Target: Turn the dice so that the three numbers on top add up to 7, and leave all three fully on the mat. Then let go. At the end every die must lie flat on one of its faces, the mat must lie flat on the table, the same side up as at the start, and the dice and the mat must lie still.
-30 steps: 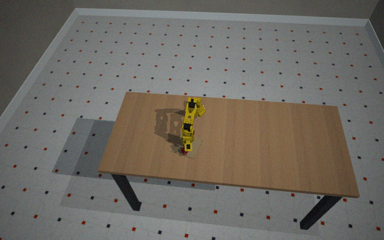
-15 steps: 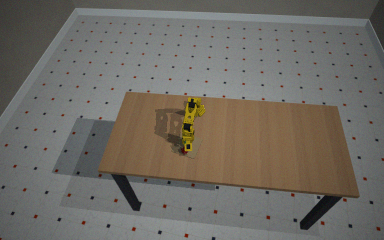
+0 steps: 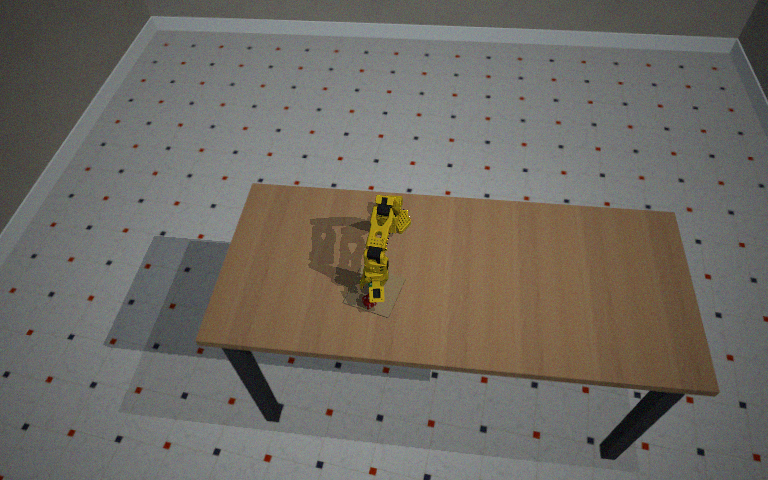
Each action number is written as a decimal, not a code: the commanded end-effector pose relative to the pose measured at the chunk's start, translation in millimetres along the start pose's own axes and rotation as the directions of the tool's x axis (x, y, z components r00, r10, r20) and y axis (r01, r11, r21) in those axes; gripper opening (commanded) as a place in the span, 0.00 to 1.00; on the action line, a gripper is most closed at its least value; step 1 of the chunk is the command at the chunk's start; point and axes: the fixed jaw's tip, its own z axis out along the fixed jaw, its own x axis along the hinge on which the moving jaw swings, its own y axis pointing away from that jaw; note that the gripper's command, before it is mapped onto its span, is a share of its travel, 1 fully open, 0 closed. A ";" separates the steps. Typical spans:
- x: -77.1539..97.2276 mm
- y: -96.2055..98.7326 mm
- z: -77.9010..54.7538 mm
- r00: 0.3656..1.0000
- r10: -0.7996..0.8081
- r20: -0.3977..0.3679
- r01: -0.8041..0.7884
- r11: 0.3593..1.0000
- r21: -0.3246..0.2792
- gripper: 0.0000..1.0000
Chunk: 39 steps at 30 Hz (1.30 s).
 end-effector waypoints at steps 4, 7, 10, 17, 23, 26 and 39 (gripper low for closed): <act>-3.3 -3.3 -4.7 0.999 0.023 0.032 -0.023 1.000 0.006 0.36; -3.3 -3.3 -4.7 0.999 0.023 0.032 -0.023 1.000 0.006 0.36; -3.3 -3.3 -4.9 0.999 0.023 0.032 -0.023 1.000 0.006 0.36; -4.1 -3.5 -14.5 0.999 0.023 0.041 -0.023 1.000 0.008 0.36; -4.1 -3.5 -34.8 0.998 0.023 0.060 -0.024 1.000 0.012 0.36; -3.8 -3.5 -38.5 0.998 0.023 0.064 -0.024 1.000 0.013 0.36; -4.1 -3.6 -64.9 0.993 0.023 0.114 -0.026 0.999 0.024 0.36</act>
